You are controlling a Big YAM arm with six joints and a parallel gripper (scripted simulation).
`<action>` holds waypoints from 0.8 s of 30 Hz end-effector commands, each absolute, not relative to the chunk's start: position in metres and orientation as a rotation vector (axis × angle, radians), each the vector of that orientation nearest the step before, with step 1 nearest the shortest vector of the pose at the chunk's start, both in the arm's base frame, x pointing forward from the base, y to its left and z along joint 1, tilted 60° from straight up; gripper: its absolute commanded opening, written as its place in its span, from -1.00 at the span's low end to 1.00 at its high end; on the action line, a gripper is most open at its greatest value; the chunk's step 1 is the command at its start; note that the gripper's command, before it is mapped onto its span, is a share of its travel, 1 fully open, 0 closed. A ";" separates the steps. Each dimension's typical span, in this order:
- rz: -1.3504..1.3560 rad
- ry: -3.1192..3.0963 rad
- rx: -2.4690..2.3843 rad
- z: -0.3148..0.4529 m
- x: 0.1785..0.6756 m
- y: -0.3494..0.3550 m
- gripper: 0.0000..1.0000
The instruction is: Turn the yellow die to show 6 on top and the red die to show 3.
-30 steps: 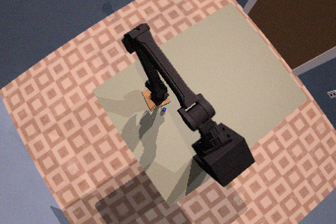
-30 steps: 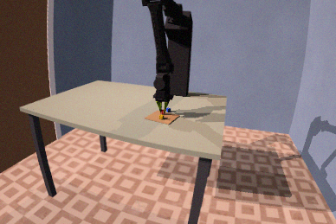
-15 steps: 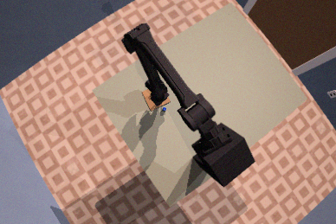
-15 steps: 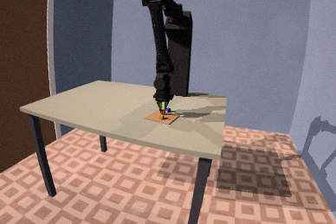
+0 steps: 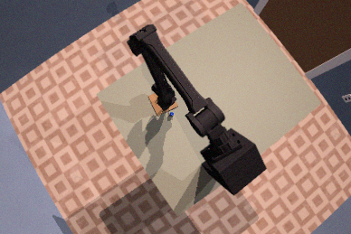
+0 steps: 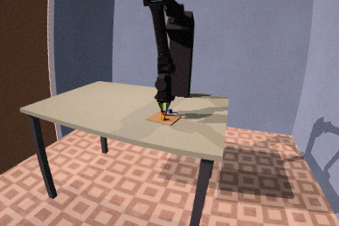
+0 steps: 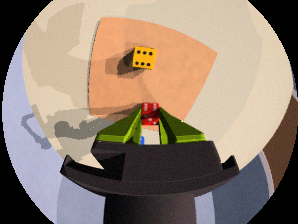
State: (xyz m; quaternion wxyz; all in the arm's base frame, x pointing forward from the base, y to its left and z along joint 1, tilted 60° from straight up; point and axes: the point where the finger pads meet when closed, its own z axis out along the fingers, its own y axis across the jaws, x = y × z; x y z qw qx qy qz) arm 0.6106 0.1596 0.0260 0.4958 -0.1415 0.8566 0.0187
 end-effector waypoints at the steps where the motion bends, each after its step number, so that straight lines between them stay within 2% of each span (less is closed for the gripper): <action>1: 0.041 2.078 -0.355 0.020 0.610 0.160 -0.70; 24: 0.039 2.079 -0.360 0.021 0.610 0.164 -0.70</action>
